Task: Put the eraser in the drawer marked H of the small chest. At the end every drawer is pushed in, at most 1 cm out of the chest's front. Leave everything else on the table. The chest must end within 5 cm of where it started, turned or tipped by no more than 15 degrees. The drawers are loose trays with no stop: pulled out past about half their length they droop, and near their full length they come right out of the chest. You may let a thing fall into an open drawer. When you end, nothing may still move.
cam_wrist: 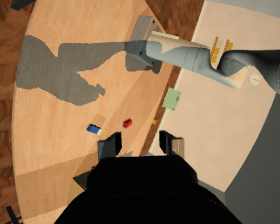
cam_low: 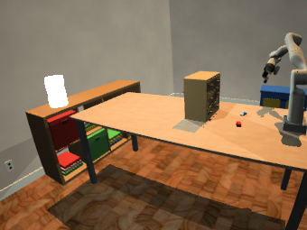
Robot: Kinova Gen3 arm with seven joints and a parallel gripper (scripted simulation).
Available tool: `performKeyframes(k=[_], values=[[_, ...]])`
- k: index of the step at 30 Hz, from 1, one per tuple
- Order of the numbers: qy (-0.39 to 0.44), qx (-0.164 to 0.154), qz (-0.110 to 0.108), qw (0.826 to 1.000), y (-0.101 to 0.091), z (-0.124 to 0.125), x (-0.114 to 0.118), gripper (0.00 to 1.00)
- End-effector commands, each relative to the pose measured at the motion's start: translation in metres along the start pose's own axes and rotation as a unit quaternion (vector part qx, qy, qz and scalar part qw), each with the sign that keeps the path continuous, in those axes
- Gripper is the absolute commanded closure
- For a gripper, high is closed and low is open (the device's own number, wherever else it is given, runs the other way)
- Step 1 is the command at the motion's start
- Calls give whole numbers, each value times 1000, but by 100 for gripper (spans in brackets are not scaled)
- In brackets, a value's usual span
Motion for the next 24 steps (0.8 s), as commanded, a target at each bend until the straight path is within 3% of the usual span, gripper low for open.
performKeyframes(k=[1,24], values=[[-1,0,1,1000,0,0,1,0],[-13,12,8,1000,2,-9,6,0]])
Point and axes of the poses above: the point where the finger pads meet when closed, its own y axis out along the fingers, its own x axis across the jaws, z = x × y, the point moved 8 cm from there along -y, back along the fingers
